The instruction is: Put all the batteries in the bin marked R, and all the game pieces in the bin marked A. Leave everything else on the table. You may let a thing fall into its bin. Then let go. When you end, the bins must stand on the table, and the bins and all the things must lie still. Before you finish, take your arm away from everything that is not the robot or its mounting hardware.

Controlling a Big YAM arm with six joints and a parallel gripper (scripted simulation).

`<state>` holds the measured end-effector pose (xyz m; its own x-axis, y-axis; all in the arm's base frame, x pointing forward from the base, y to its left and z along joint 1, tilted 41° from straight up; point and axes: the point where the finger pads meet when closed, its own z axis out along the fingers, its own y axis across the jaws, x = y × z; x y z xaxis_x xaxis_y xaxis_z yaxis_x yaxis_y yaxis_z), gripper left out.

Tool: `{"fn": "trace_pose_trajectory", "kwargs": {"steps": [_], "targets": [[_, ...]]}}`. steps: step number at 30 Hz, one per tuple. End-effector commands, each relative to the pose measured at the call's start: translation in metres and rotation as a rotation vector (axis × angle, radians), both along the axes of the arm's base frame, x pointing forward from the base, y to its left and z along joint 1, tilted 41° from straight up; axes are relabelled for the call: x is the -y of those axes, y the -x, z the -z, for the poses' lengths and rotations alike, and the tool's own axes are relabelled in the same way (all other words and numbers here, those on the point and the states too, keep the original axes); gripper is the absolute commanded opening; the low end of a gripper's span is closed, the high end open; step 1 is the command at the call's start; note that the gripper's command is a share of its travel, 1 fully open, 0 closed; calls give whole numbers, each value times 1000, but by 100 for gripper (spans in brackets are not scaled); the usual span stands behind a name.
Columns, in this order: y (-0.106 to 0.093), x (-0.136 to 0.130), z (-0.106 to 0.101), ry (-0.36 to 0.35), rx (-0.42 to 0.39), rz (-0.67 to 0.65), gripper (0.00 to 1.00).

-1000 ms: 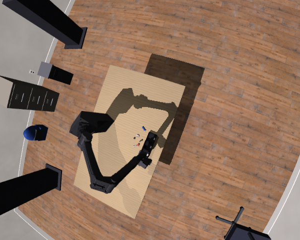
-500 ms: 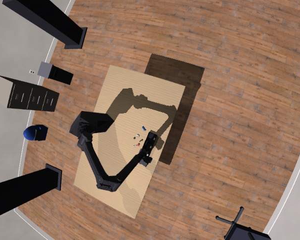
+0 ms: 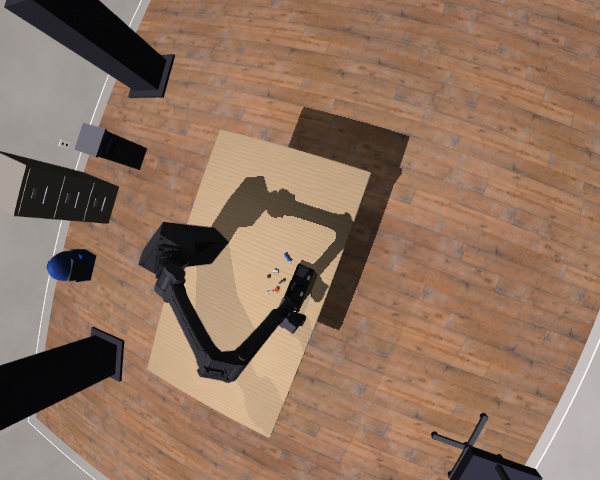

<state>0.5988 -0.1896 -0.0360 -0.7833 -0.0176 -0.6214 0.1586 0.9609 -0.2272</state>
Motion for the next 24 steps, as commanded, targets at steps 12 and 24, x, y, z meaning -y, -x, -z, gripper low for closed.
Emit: {"fn": "trace_pose_trajectory", "kwargs": {"steps": [12,24], "targets": [[0,8,-7,6,15,4,8],[3,8,-1,5,10,4,8]]}}
